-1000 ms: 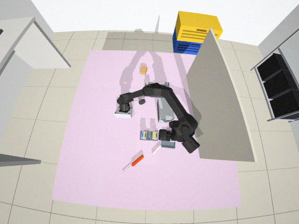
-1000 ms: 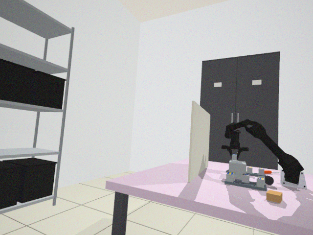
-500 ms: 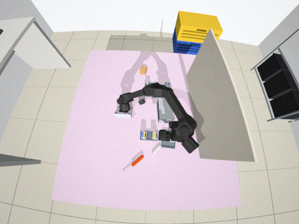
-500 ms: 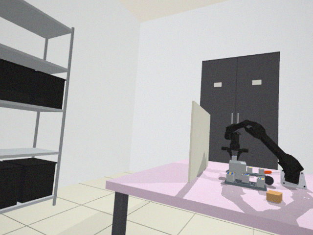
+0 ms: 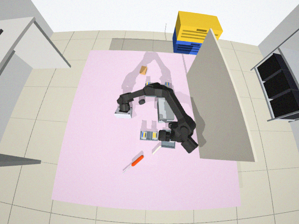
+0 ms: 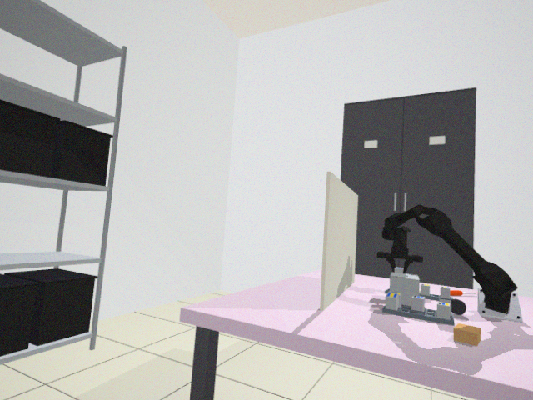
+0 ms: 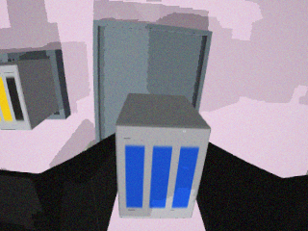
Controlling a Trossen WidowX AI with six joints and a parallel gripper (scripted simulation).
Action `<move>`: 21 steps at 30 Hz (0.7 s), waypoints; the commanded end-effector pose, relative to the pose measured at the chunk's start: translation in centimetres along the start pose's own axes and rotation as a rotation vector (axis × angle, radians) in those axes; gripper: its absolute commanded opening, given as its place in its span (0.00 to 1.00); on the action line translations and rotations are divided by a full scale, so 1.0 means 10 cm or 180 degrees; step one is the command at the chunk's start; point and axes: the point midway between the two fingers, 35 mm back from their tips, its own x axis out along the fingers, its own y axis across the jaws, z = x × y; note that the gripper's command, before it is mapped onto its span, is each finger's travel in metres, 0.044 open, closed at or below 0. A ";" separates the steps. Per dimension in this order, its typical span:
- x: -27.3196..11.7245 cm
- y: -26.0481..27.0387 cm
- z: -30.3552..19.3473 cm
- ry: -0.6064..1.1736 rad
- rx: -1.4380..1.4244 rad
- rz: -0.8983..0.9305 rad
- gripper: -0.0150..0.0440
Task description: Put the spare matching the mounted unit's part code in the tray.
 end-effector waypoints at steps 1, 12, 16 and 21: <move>0.04 0.00 0.01 -0.0015 0.0012 -0.0004 0.25; 0.12 0.00 0.01 -0.0016 0.0012 -0.0004 0.25; 0.14 0.00 0.01 -0.0016 0.0011 -0.0004 0.25; 0.18 0.00 0.02 -0.0017 0.0011 -0.0005 0.25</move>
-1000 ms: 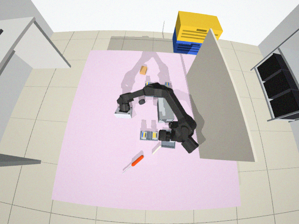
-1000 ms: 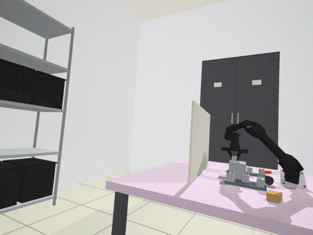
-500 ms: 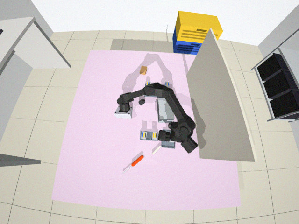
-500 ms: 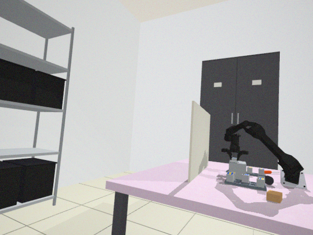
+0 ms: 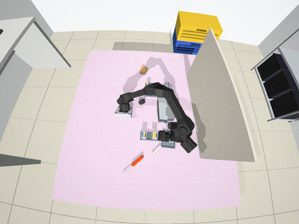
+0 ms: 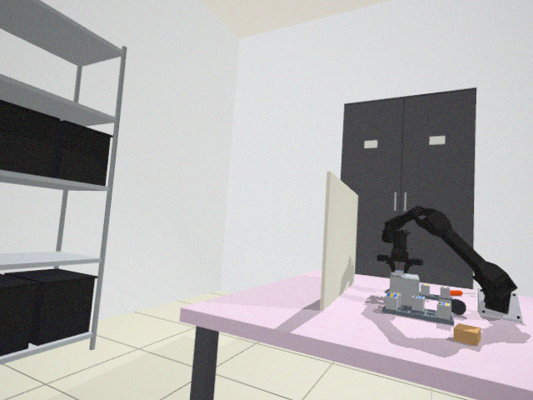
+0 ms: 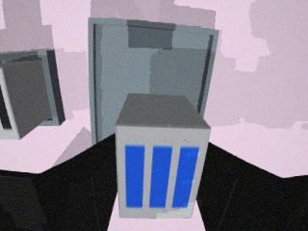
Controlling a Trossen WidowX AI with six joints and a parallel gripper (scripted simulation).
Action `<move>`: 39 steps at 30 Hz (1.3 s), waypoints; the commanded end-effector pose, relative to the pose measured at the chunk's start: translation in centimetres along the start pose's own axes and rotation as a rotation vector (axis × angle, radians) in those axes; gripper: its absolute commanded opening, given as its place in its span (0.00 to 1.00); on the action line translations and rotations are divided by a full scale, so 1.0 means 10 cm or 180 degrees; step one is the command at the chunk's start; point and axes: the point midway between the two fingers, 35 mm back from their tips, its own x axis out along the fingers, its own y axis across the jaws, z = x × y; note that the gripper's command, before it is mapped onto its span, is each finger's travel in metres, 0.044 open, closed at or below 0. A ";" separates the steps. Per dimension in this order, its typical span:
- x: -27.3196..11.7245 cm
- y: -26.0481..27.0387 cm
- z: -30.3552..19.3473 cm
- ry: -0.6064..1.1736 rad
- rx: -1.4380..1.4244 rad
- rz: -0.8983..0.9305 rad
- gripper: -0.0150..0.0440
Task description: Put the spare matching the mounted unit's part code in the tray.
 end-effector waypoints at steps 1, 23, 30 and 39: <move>0.04 0.00 0.01 -0.0015 0.0012 -0.0004 0.25; 0.19 0.01 0.02 -0.0018 0.0011 -0.0004 0.25; 0.24 0.02 0.03 -0.0019 0.0011 -0.0004 0.25; 0.30 0.03 0.03 -0.0021 0.0011 -0.0004 0.25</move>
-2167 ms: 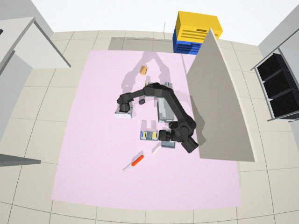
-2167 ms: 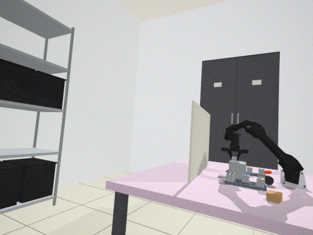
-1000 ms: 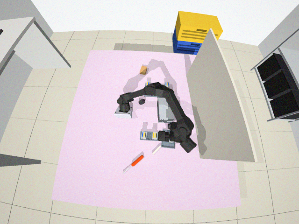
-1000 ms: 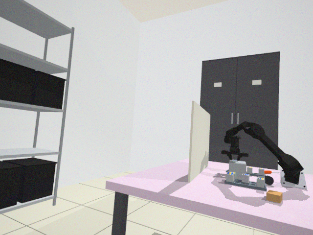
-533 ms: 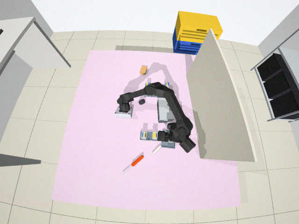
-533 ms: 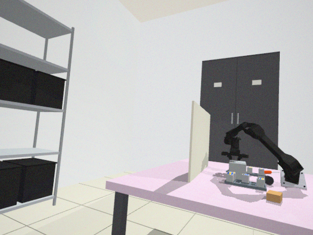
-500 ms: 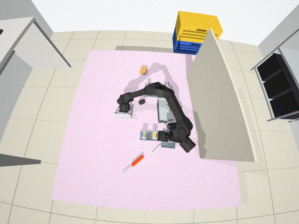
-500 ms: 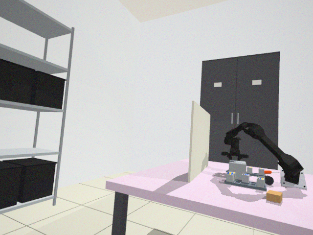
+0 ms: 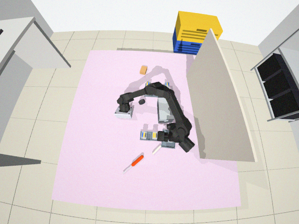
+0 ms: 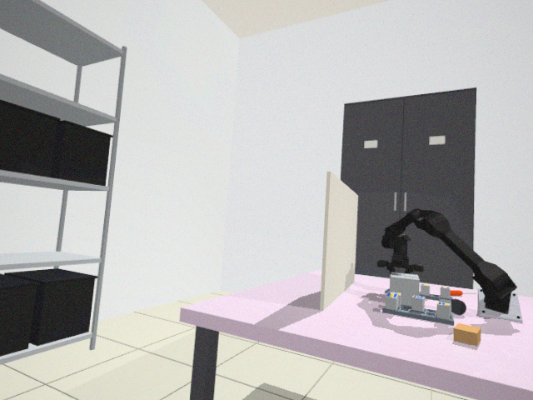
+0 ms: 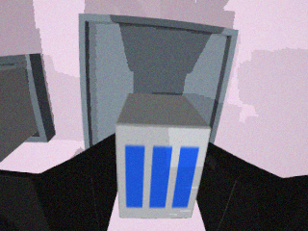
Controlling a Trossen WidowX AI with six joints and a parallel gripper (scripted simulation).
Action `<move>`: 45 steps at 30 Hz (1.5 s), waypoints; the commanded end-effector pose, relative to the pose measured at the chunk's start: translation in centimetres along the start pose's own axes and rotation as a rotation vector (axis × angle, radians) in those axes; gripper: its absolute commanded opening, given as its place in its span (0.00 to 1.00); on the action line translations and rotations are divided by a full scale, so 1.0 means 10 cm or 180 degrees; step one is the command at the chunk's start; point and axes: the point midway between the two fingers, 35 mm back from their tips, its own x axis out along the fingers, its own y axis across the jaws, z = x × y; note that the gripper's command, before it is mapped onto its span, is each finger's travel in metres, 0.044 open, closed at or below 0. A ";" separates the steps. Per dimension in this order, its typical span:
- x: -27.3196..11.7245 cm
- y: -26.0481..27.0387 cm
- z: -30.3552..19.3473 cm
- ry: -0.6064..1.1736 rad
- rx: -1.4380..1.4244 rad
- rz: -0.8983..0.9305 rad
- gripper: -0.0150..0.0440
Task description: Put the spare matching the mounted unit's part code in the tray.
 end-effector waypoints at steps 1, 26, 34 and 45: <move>0.04 0.01 0.01 -0.0015 0.0012 -0.0003 0.25; 0.09 0.01 0.01 -0.0003 -0.0001 0.0001 0.83; -0.20 -0.02 -0.01 0.0001 0.0004 0.0000 1.00; -0.99 0.02 0.01 -0.0005 0.0017 0.0003 1.00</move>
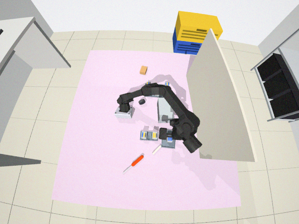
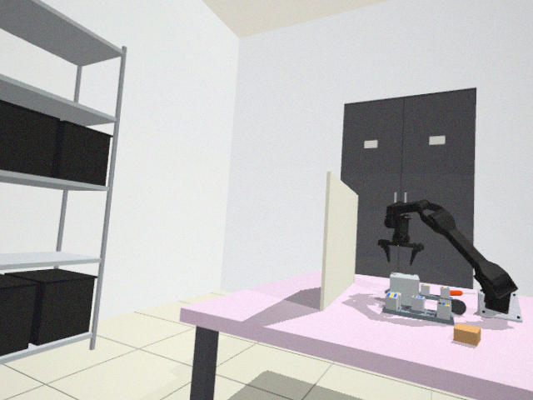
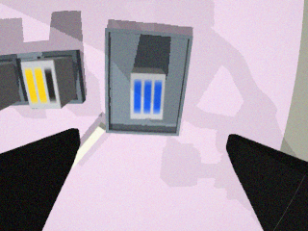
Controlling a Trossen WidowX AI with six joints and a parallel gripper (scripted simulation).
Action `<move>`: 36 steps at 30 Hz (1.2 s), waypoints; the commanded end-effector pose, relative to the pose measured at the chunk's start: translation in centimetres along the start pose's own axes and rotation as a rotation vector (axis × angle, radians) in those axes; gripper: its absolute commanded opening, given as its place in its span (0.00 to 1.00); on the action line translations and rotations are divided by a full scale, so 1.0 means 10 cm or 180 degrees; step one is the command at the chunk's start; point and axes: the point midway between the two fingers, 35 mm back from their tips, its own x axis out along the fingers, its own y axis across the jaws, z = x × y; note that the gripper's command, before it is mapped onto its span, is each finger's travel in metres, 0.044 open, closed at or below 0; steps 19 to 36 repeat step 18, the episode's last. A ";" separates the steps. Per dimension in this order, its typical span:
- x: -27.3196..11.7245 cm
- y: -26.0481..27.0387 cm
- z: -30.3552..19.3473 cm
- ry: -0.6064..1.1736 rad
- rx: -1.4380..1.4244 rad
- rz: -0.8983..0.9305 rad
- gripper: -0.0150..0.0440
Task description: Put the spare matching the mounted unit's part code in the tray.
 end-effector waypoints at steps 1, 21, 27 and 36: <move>-0.06 0.02 0.03 -0.0021 -0.0018 0.0063 1.00; -0.03 0.01 0.00 -0.0002 0.0004 0.0001 1.00; -0.03 0.01 0.00 -0.0002 0.0004 0.0001 1.00; -0.03 0.01 0.00 -0.0002 0.0004 0.0001 1.00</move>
